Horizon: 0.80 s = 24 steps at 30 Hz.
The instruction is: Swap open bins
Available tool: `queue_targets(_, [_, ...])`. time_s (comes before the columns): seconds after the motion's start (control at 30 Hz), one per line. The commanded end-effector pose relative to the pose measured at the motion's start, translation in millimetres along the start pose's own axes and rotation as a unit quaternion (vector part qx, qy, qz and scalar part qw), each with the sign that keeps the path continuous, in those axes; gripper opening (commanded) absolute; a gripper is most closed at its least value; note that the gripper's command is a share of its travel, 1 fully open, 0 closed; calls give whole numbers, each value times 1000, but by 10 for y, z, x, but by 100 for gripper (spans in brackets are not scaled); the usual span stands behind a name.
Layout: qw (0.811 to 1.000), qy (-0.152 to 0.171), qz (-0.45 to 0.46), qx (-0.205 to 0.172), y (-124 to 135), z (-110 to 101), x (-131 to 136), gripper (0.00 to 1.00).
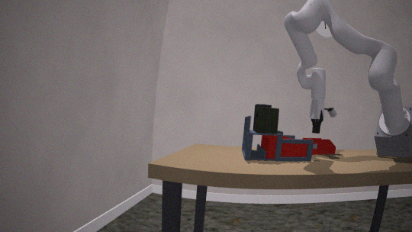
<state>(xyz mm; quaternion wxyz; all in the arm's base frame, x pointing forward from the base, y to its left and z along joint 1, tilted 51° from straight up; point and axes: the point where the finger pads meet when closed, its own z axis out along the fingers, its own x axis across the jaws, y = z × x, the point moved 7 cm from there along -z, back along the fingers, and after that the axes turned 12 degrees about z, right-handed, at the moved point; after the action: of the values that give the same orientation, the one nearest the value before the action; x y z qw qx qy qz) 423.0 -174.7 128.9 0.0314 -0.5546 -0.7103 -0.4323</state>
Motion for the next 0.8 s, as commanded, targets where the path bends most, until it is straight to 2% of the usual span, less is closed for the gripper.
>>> queue_targets(0.0, [1000,-1,0,0,4,68,-4,26])
queue_targets(0.3, [1000,-1,0,0,4,152,-5,26])
queue_targets(0.77, [1000,-1,0,0,4,165,-5,26])
